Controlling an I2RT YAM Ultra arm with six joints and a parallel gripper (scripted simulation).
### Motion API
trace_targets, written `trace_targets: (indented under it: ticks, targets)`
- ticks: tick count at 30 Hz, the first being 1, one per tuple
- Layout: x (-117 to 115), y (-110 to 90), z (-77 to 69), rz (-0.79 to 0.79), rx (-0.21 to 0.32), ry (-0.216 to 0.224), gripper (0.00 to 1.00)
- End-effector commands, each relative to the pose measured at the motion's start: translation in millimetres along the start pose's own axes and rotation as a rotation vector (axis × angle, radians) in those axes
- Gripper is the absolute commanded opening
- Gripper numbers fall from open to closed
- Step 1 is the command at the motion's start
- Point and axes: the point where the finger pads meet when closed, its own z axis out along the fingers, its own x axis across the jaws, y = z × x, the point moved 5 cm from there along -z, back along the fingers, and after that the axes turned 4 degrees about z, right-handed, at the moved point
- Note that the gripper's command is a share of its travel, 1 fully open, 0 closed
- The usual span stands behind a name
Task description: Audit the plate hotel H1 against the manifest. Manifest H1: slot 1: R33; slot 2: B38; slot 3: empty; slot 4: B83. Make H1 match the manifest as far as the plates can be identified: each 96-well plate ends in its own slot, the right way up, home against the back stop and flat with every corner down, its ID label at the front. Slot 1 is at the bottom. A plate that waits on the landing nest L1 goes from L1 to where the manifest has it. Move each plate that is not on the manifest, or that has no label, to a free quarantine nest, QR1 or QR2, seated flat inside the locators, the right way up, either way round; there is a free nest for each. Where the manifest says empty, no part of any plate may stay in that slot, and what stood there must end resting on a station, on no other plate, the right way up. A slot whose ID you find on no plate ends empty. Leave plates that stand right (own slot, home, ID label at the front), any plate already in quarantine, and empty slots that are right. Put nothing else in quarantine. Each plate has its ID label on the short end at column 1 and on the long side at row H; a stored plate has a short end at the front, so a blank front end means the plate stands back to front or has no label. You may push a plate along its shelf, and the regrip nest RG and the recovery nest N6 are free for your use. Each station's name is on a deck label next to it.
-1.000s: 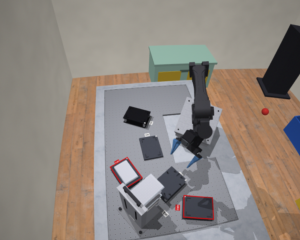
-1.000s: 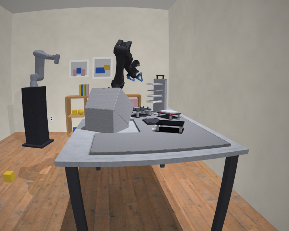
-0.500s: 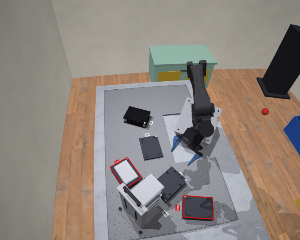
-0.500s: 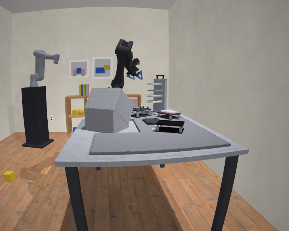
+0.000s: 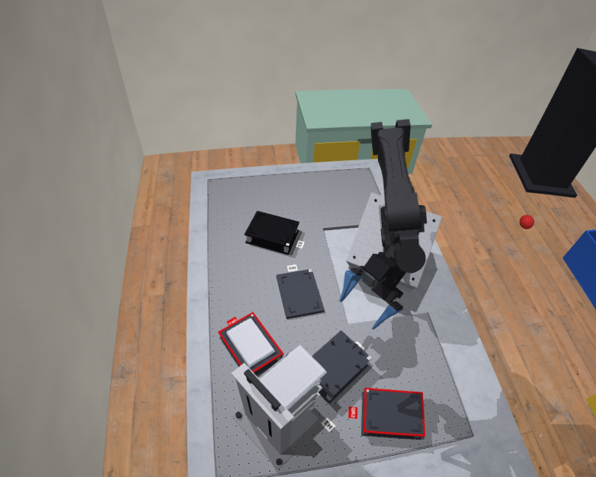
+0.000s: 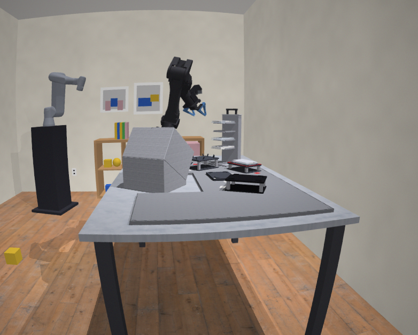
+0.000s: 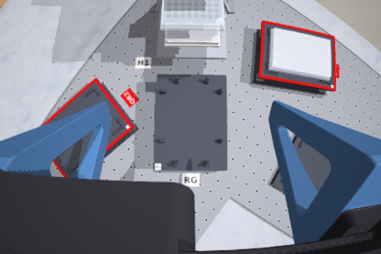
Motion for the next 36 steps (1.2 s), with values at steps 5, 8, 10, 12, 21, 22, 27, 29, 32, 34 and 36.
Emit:
trace_targets:
  ticks: [5,8,10,12,21,22,27,29,32,34,36]
  targets:
    - [-3,15,-10.5,0.038,-0.043,0.006,1.0]
    - [-3,15,-10.5,0.038,-0.043,0.006,1.0]
    - [-3,15,-10.5,0.038,-0.043,0.006,1.0]
    - [-3,15,-10.5,0.038,-0.043,0.006,1.0]
    - [-3,15,-10.5,0.038,-0.043,0.006,1.0]
    - [-3,15,-10.5,0.038,-0.043,0.006,1.0]
    - [0,12,4.9,0.015,-0.027,-0.006,1.0]
    - [0,8,10.1,0.008,-0.018,-0.011,1.0]
    - [-2,4,17.1,0.0,-0.007,-0.016,1.0]
    - [-2,3,20.8,-0.002,-0.004,-0.017,1.0]
    - [-2,4,22.5,-0.002,-0.004,-0.017,1.0]
